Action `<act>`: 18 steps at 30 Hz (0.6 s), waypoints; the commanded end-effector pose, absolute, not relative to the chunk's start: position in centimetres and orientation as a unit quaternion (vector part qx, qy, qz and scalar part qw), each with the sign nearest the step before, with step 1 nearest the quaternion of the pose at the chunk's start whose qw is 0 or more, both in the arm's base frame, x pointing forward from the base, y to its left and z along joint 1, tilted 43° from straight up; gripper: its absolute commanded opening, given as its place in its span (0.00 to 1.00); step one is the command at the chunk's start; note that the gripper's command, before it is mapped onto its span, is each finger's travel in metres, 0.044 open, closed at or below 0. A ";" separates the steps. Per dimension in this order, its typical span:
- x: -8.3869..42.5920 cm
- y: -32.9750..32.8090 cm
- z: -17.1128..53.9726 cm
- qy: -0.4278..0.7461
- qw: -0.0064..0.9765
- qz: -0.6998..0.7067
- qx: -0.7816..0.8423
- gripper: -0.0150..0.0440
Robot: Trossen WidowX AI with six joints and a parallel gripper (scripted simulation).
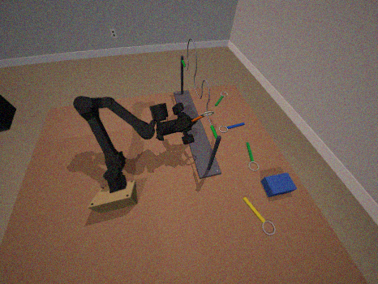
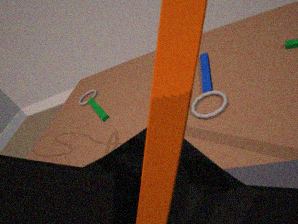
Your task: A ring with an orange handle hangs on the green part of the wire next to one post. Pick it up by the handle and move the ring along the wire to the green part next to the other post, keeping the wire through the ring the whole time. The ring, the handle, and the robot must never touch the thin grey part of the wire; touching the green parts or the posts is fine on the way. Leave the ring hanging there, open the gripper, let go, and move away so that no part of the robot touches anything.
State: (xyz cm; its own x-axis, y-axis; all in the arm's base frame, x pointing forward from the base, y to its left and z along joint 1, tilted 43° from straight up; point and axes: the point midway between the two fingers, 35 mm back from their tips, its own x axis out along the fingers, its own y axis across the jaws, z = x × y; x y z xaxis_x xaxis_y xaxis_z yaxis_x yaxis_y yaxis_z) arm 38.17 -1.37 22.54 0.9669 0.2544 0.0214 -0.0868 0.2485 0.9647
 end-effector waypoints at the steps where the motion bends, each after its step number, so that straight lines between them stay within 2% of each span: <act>1: 38.0 -1.6 21.1 0.082 0.804 0.100 0.581 0.00; 18: 37.7 -3.4 17.7 0.109 0.863 0.077 0.487 0.00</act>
State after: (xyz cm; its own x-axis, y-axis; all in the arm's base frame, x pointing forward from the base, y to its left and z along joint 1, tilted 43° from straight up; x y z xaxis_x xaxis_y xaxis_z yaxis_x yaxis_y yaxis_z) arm 37.93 -2.96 18.82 0.9666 0.2423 -0.0836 -0.0422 0.4722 0.8805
